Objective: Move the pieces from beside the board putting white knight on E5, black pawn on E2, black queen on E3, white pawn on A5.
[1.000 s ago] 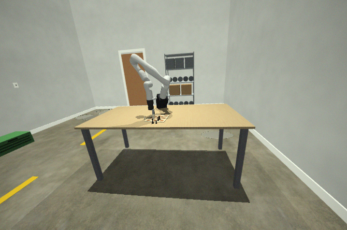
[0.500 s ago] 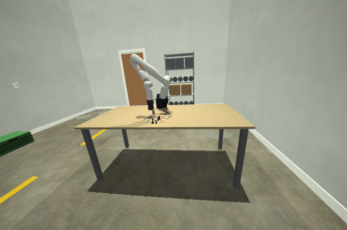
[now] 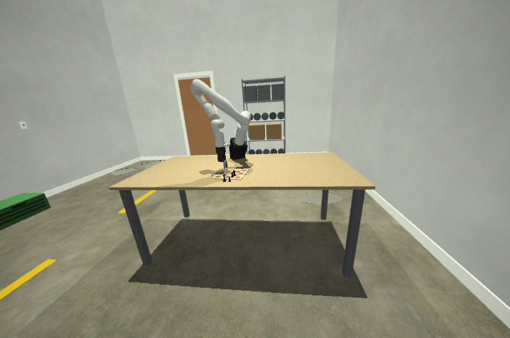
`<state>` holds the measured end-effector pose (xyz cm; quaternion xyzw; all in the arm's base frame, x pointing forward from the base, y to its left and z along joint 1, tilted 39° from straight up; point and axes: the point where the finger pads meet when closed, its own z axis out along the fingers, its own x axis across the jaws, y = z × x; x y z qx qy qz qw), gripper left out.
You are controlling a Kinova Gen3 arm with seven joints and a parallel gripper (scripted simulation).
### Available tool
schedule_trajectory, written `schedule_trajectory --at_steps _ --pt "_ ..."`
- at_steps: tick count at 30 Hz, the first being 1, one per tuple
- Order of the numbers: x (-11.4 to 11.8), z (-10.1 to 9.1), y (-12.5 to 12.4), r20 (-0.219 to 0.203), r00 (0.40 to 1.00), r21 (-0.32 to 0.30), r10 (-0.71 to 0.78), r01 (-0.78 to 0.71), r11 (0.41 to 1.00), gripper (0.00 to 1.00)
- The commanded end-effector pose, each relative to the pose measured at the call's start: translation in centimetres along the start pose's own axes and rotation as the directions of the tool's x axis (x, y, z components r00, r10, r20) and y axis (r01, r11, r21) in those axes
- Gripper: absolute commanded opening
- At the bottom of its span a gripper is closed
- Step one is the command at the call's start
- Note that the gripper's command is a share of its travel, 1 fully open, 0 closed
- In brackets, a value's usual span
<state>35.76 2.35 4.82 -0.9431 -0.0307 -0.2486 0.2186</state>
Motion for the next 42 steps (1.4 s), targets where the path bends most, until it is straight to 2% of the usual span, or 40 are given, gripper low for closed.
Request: schedule_trajectory --at_steps 1,3,4,18,28,42 --pt "0.0 0.0 0.0 0.0 1.0 -0.001 0.0 0.0 1.0 0.58" --pt "0.0 0.0 0.0 0.0 1.0 -0.001 0.0 0.0 1.0 0.58" --pt "0.0 0.0 0.0 0.0 1.0 -0.001 0.0 0.0 1.0 0.73" --pt "0.0 -0.1 0.0 0.0 1.0 -0.001 0.0 0.0 1.0 0.73" --pt "0.0 -1.2 0.0 0.0 1.0 -0.001 0.0 0.0 1.0 0.73" --pt "0.0 -5.8 0.0 0.0 1.0 -0.001 0.0 0.0 1.0 0.73"
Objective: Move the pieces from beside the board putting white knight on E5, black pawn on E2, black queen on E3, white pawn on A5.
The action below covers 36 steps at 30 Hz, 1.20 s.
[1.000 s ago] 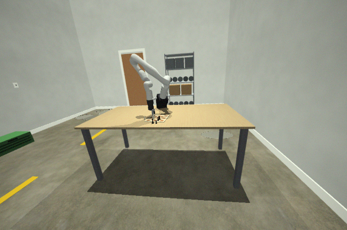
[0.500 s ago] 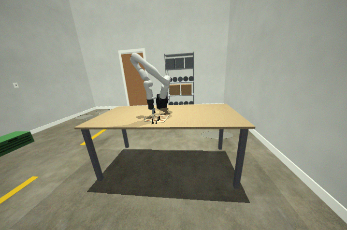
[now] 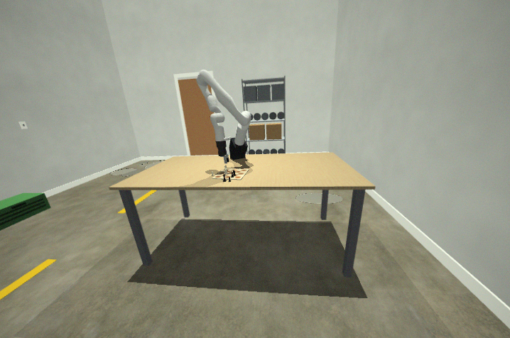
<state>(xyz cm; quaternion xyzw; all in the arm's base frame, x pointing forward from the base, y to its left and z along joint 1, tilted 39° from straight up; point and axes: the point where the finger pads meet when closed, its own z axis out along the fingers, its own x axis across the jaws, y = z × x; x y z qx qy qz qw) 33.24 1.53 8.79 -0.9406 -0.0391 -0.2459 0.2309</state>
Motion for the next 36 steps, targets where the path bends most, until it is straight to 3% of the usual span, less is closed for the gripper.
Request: schedule_trajectory --at_steps 1,14,24,25,36 --pt "0.2 -1.5 1.2 -0.007 1.0 -0.029 0.009 -0.009 1.0 0.73" --pt "0.2 -4.1 1.2 -0.007 1.0 -0.03 0.009 -0.009 1.0 0.73" --pt "0.2 -4.5 1.1 -0.007 1.0 -0.029 0.009 -0.009 1.0 0.73" --pt "0.2 -4.5 1.1 -0.007 1.0 -0.029 0.009 -0.009 1.0 1.0" --pt "0.2 -4.5 1.1 -0.007 1.0 -0.029 0.009 -0.009 1.0 1.0"
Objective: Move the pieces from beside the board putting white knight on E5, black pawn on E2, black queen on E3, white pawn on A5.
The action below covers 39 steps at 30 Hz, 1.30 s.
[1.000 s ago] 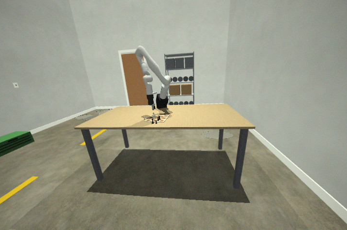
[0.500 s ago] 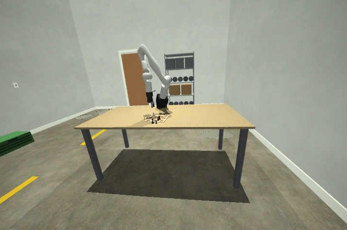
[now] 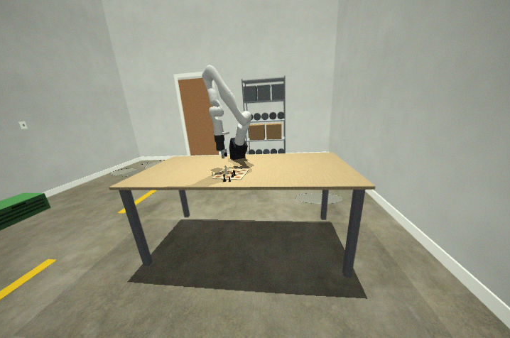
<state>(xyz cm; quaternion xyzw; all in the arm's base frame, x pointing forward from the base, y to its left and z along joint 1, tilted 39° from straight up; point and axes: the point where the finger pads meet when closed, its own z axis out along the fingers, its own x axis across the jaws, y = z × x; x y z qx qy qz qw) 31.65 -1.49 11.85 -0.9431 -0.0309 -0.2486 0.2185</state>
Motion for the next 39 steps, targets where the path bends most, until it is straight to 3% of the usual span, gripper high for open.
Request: schedule_trajectory --at_steps 1,11,16,18,25,26,29,33,39 --pt "0.0 0.0 0.0 -0.001 1.0 -0.001 0.0 0.0 1.0 1.0" --pt "0.3 0.0 0.0 0.0 1.0 -0.001 -0.003 0.003 1.0 1.0" --pt "3.5 0.3 -0.3 0.01 0.999 -0.01 -0.048 0.048 0.999 1.0" --pt "3.5 0.3 -0.3 0.01 0.999 -0.01 -0.048 0.048 0.999 1.0" --pt "13.3 1.3 -4.1 0.018 0.981 -0.017 -0.191 0.192 0.981 1.0" --pt "13.3 1.3 -4.1 0.018 0.981 -0.017 -0.191 0.192 0.981 1.0" --pt "17.3 1.6 -7.1 0.013 0.967 -0.012 -0.253 0.253 0.967 1.0" --pt "20.0 1.8 -9.8 0.005 0.955 -0.006 -0.297 0.297 0.955 1.0" --pt "21.3 1.8 -11.3 0.0 0.947 -0.001 -0.32 0.32 0.947 1.0"
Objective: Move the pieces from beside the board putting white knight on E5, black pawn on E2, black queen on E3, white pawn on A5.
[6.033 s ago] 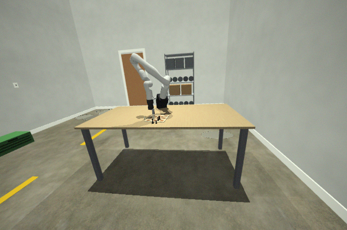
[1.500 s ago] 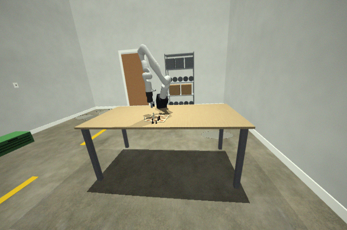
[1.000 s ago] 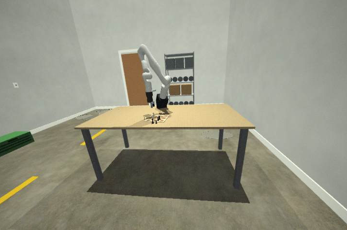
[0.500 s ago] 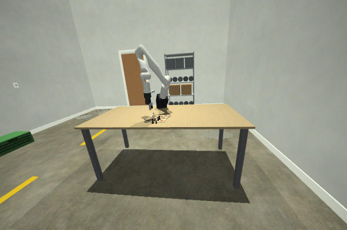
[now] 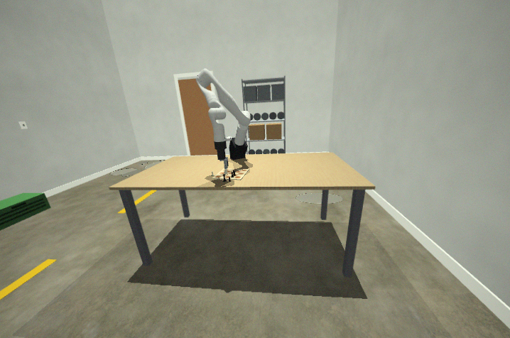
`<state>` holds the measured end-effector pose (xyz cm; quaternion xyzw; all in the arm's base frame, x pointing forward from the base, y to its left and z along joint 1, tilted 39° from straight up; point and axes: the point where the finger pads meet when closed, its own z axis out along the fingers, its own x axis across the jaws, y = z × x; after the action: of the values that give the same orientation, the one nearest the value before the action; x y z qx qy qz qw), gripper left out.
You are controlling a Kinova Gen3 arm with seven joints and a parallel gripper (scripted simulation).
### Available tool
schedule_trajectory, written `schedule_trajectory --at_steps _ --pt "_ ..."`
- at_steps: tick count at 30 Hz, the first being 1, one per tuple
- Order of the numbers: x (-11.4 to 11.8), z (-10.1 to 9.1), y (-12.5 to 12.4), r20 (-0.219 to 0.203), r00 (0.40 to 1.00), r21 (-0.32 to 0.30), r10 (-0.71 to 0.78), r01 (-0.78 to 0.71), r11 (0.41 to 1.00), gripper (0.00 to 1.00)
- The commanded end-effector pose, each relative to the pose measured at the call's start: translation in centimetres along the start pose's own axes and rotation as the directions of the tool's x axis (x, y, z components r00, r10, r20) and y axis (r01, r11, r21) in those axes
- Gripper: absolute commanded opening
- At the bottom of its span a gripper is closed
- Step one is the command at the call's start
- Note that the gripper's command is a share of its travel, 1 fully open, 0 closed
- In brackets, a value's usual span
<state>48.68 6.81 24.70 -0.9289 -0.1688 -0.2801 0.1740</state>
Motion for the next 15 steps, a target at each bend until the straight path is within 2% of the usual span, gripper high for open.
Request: schedule_trajectory --at_steps 1,2,3,15 --pt "1.18 0.5 -1.39 0.002 1.0 0.011 -0.029 0.029 1.0 1.0" --pt "1.19 0.5 -1.4 0.002 1.0 0.011 -0.029 0.029 1.0 1.0" --pt "1.19 0.5 -1.4 0.002 1.0 0.011 -0.029 0.029 1.0 0.68" --pt "1.19 0.5 -1.4 0.002 1.0 0.011 -0.029 0.029 1.0 0.68"
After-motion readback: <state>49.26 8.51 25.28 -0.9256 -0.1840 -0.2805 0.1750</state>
